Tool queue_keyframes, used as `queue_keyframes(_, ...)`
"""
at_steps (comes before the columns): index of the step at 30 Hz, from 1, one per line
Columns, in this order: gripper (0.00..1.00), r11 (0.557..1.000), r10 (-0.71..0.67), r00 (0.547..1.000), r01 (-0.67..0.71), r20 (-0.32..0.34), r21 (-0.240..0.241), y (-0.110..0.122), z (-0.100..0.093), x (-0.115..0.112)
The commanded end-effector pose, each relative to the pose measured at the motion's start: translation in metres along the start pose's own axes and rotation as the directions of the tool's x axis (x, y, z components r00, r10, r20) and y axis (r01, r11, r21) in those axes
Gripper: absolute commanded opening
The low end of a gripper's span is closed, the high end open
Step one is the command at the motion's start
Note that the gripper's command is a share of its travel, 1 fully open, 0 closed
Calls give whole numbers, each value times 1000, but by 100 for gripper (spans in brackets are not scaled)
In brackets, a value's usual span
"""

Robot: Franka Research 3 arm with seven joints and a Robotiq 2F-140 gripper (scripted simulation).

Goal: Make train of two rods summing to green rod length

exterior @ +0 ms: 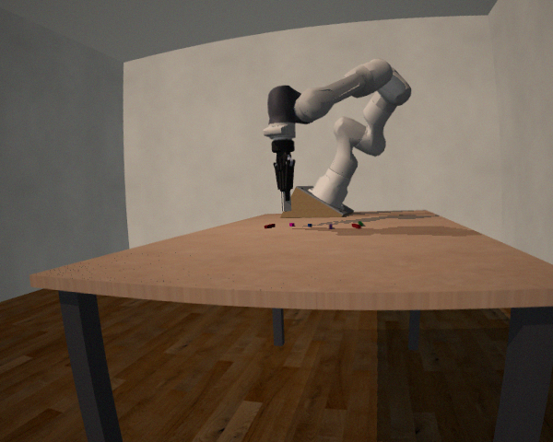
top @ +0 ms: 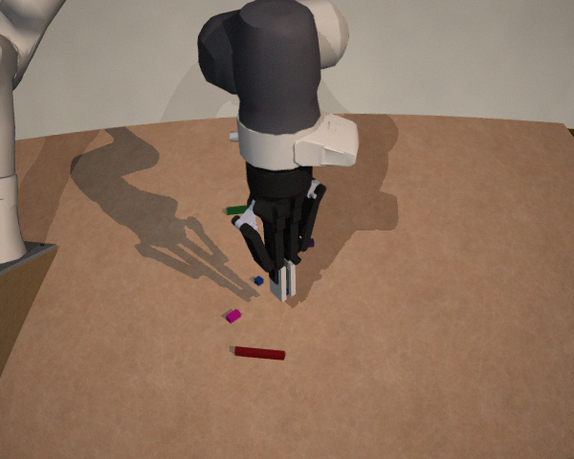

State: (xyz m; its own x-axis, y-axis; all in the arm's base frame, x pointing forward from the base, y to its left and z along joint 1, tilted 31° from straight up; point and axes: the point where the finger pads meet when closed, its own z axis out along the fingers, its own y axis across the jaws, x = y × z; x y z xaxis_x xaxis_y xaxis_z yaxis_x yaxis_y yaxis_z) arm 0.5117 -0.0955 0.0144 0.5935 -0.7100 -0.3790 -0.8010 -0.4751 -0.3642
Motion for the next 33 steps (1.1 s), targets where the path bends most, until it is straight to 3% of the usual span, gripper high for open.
queue_keyframes(1,3,1000,-9,1000,9,-12,5,-1,12,4)
queue_keyframes(12,3,1000,-9,1000,9,-12,5,-1,42,4)
queue_keyframes(33,3,1000,-9,1000,9,-12,5,-1,44,4)
